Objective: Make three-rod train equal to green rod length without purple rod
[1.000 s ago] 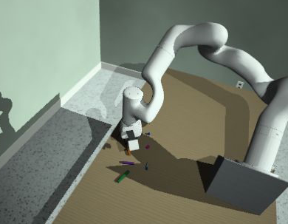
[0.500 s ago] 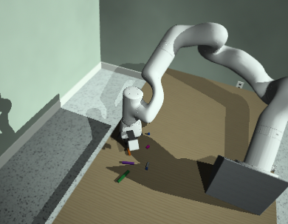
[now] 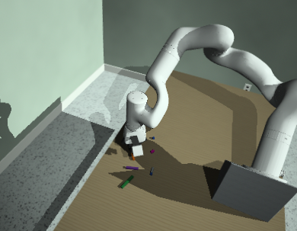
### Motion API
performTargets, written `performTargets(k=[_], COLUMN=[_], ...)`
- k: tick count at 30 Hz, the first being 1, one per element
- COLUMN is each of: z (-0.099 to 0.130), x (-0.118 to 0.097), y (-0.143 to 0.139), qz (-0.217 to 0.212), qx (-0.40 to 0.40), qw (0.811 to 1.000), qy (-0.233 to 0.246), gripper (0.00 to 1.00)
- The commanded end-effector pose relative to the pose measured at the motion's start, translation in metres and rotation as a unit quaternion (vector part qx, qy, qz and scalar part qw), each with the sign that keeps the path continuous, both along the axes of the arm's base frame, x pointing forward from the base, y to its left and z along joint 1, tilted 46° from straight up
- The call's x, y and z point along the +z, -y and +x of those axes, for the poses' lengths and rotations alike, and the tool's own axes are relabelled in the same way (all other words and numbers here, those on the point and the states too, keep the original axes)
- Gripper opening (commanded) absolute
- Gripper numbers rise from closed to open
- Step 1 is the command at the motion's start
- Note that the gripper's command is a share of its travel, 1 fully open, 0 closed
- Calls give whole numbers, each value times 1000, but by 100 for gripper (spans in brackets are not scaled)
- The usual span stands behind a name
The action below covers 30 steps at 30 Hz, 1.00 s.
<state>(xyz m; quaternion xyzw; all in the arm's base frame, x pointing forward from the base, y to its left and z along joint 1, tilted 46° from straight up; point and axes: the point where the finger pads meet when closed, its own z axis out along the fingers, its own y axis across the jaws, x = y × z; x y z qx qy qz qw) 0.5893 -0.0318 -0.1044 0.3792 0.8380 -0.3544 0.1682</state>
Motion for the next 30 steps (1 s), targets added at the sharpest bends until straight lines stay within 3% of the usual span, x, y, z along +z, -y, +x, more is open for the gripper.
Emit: performTargets(k=[1,30], z=[1,2], x=[-4,-28], y=[4,29], qz=[0,0], qx=[0,0], qw=[1000,1000], qy=[1,1], gripper=[24,24])
